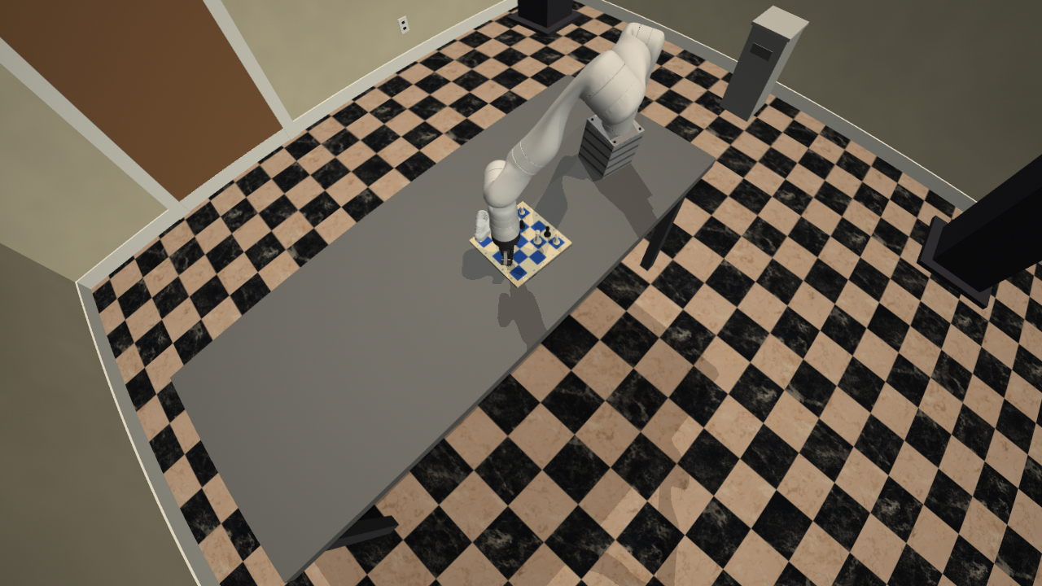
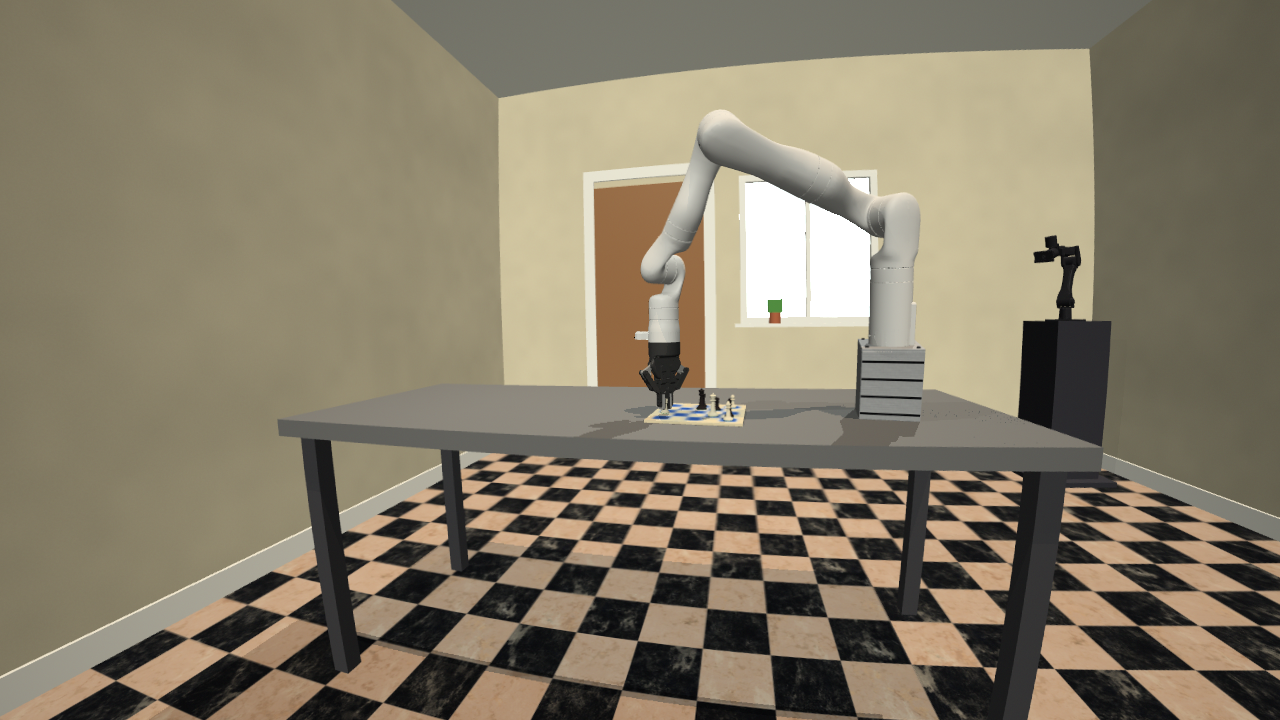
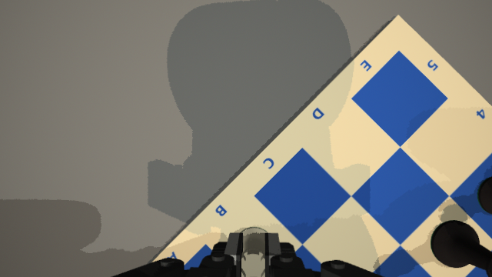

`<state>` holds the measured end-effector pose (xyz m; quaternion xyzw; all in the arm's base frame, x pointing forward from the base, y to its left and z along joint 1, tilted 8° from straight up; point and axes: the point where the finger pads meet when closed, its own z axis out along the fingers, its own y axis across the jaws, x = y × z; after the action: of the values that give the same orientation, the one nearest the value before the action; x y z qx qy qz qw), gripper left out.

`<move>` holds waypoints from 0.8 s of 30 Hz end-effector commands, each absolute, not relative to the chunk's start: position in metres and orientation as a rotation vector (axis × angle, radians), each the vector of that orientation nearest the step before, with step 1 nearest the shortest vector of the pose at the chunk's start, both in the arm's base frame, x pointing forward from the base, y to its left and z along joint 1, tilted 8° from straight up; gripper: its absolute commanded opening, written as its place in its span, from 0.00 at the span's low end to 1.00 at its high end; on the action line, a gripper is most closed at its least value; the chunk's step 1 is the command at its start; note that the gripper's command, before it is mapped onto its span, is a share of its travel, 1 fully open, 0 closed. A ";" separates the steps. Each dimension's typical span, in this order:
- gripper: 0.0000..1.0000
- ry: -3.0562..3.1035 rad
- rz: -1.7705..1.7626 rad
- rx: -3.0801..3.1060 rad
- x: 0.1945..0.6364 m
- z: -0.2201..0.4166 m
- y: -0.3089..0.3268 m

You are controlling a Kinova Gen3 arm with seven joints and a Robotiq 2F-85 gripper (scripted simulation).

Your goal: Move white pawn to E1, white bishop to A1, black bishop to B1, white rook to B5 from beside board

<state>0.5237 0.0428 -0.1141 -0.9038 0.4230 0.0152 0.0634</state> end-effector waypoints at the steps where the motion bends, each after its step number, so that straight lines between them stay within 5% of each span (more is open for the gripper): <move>1: 0.00 1.278 0.043 -2.729 0.525 -0.113 0.043; 24: 0.00 1.278 0.043 -2.729 0.525 -0.117 0.043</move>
<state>0.5240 0.0434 -0.1169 -0.9038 0.4229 0.0149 0.0637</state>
